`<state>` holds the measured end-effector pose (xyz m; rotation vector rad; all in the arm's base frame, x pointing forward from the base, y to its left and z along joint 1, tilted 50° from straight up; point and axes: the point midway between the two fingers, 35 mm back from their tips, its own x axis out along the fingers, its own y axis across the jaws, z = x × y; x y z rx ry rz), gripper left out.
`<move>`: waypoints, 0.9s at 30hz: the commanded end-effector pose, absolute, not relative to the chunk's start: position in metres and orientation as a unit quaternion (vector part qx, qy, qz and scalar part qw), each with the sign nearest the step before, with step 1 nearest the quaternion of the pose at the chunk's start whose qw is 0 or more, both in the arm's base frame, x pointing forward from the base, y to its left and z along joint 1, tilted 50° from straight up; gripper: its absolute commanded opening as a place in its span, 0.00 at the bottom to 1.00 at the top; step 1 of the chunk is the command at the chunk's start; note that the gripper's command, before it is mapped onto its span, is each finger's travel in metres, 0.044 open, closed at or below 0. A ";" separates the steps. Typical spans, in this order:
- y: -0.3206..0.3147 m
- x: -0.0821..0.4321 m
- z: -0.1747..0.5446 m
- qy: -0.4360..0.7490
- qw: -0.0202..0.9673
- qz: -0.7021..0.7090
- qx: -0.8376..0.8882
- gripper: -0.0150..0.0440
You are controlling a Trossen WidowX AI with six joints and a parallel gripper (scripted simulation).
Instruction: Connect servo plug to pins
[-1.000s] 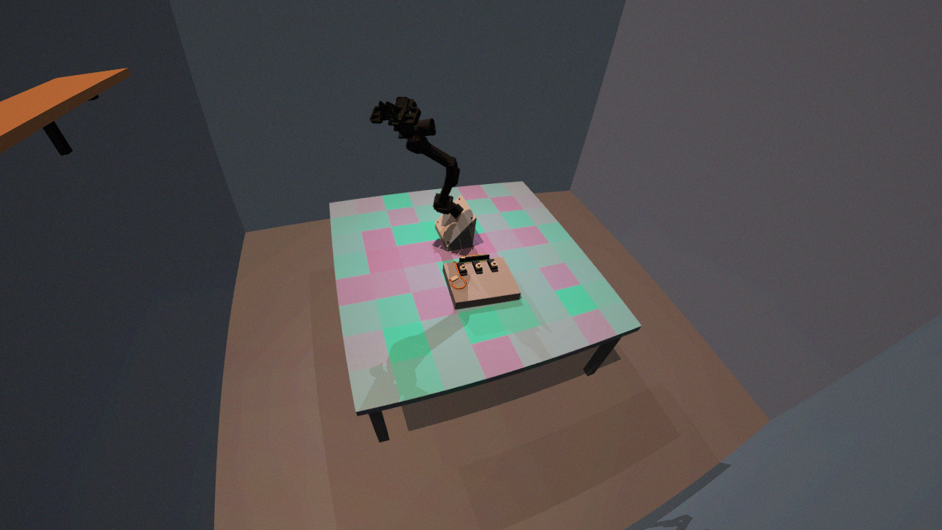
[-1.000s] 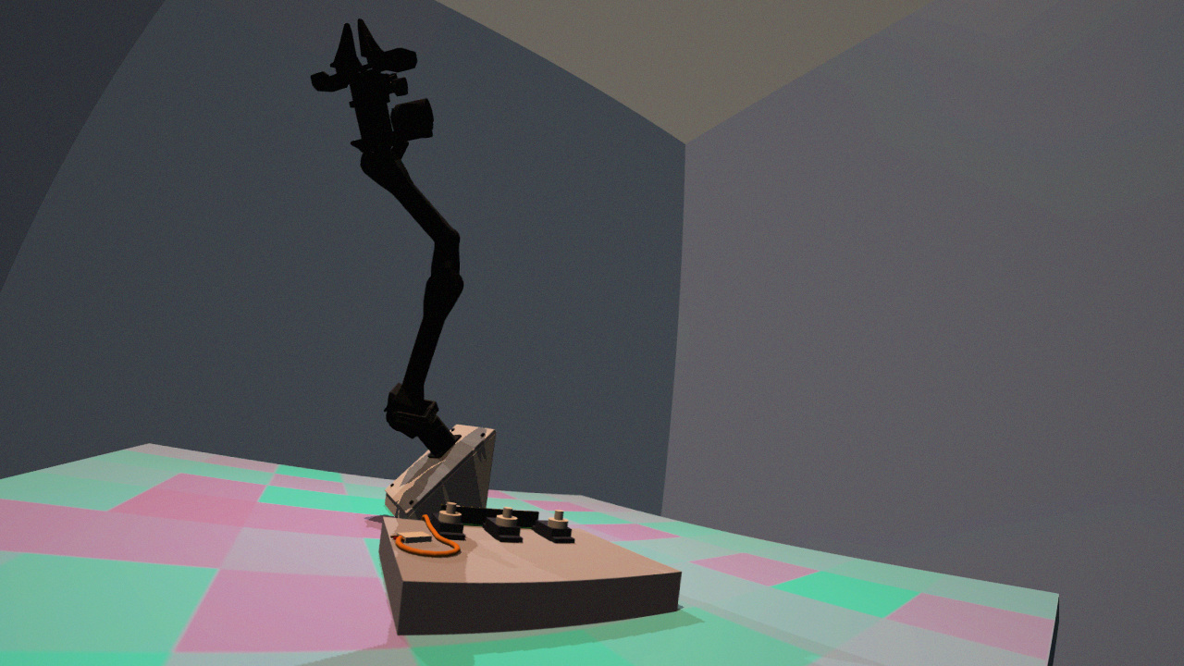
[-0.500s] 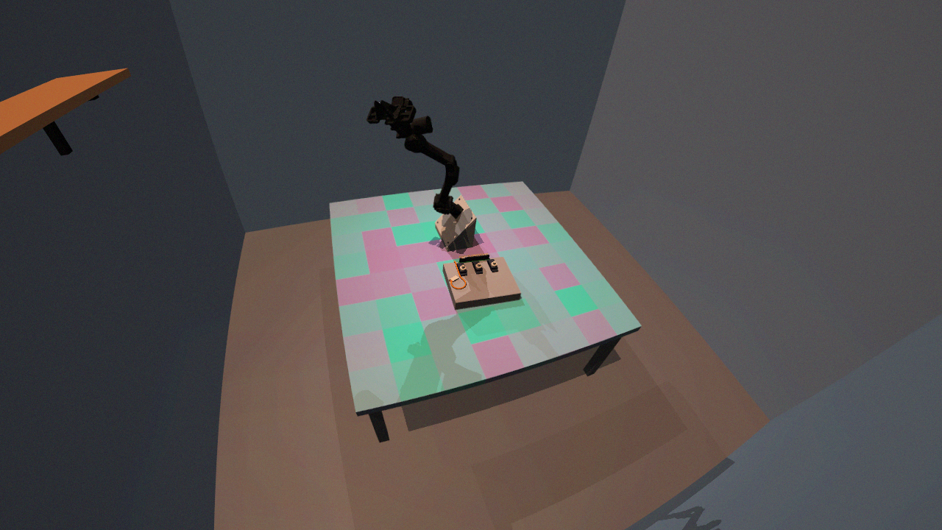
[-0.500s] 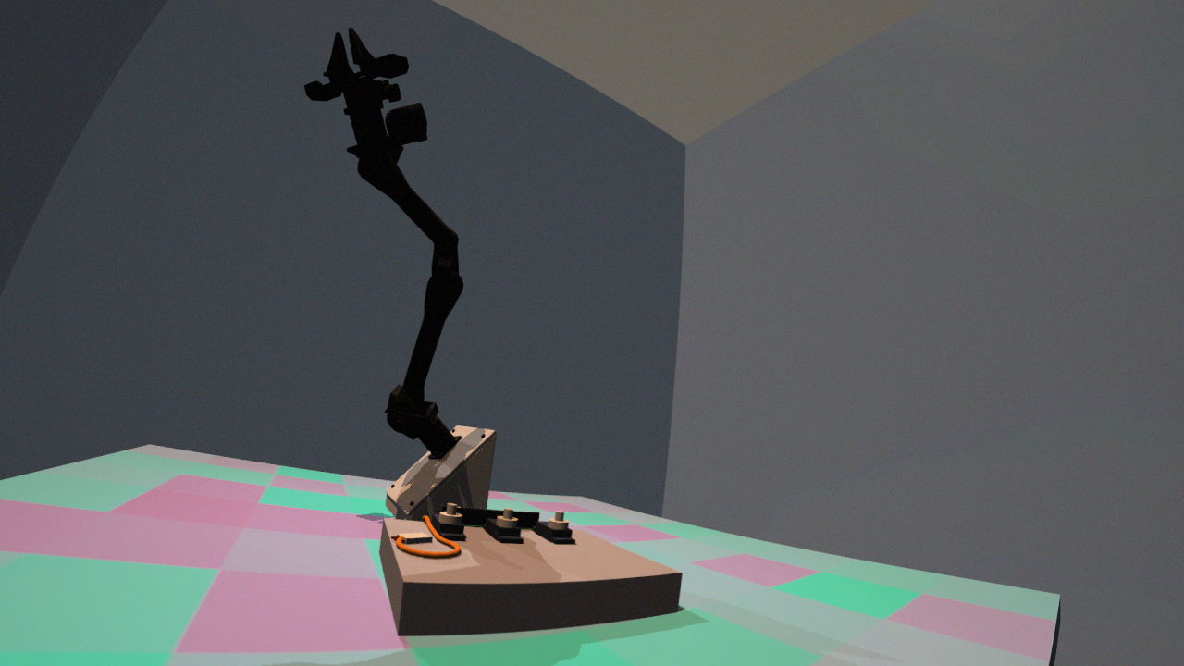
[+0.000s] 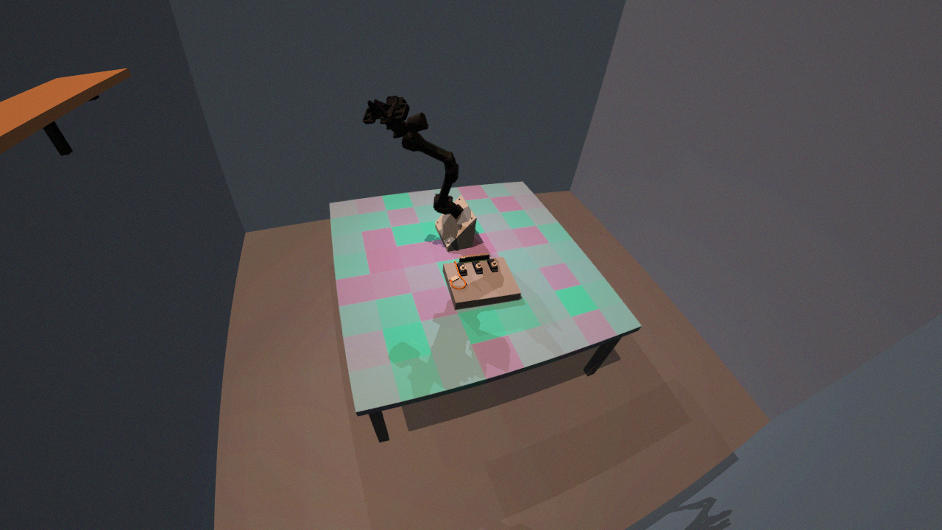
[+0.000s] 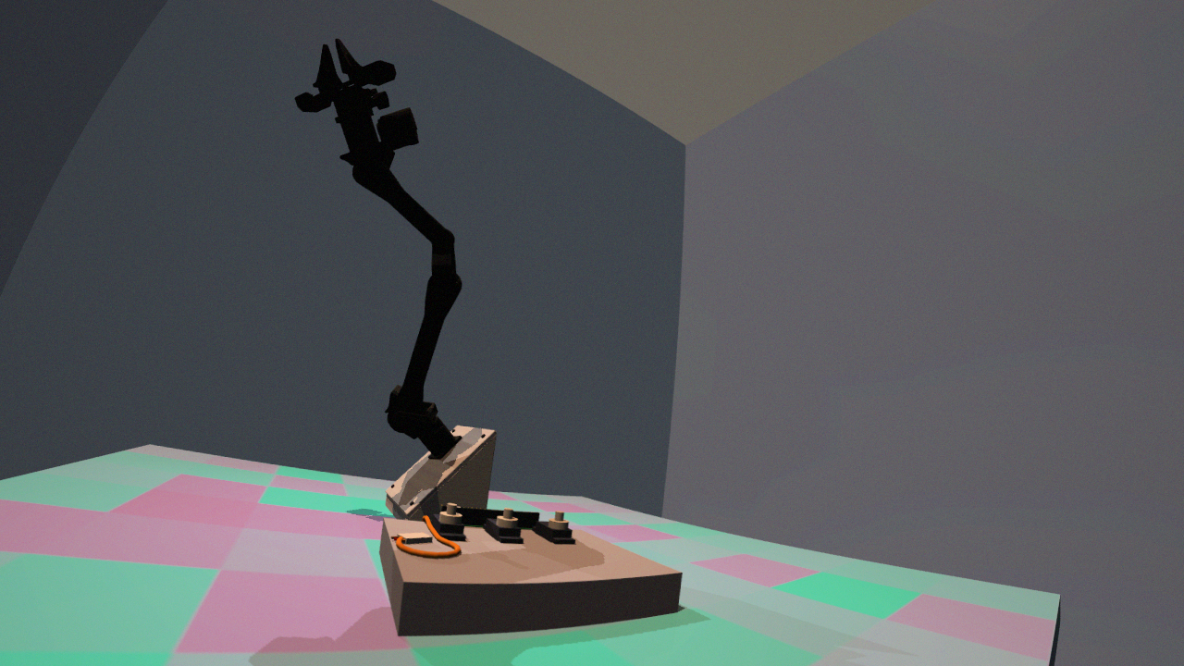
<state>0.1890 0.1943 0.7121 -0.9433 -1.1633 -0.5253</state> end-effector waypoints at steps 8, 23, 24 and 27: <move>0.184 0.166 0.717 -0.535 0.702 -0.245 -0.402 0.45; 0.166 0.123 0.722 -0.556 0.700 -0.258 -0.365 0.45; 0.164 0.120 0.723 -0.558 0.701 -0.259 -0.361 0.45; 0.158 0.108 0.723 -0.564 0.702 -0.261 -0.348 0.45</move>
